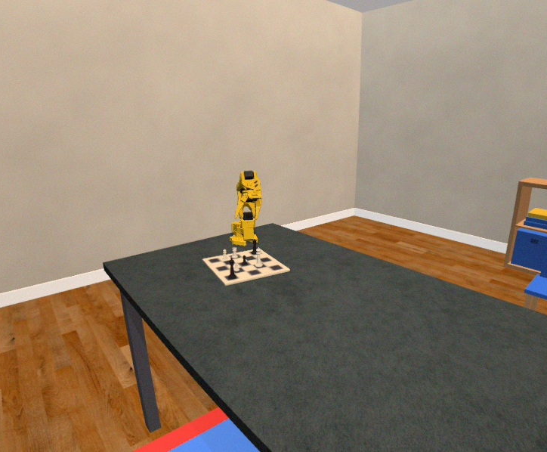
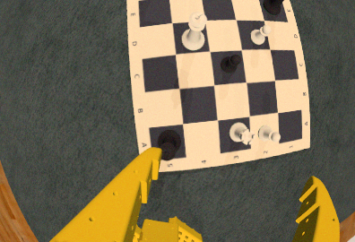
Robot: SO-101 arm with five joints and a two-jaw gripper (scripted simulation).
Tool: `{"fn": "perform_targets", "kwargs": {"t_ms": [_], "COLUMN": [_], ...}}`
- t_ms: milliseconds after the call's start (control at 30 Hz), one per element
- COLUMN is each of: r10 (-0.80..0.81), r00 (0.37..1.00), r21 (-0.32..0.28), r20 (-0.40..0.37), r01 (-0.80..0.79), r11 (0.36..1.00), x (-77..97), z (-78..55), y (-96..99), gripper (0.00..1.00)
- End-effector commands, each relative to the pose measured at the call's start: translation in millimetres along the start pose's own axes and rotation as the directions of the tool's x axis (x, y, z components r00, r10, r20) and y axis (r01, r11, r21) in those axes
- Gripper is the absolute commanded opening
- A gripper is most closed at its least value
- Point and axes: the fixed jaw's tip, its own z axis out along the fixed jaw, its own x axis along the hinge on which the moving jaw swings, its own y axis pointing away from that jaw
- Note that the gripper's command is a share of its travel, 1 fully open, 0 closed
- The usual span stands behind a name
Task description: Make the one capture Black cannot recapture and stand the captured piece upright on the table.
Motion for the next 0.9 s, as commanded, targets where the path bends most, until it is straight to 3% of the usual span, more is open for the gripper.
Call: {"fn": "perform_targets", "kwargs": {"t_ms": [0, 867], "r10": [-0.033, -0.039], "r00": [0.999, 0.999], "r21": [-0.011, -0.014], "r20": [0.002, -0.003], "r01": [0.033, 0.039], "r11": [0.999, 0.999], "x": [2.7, 4.1], "z": [-5.7, -6.4], "y": [3.2, 3.8], "gripper": [0.4, 0.4]}}
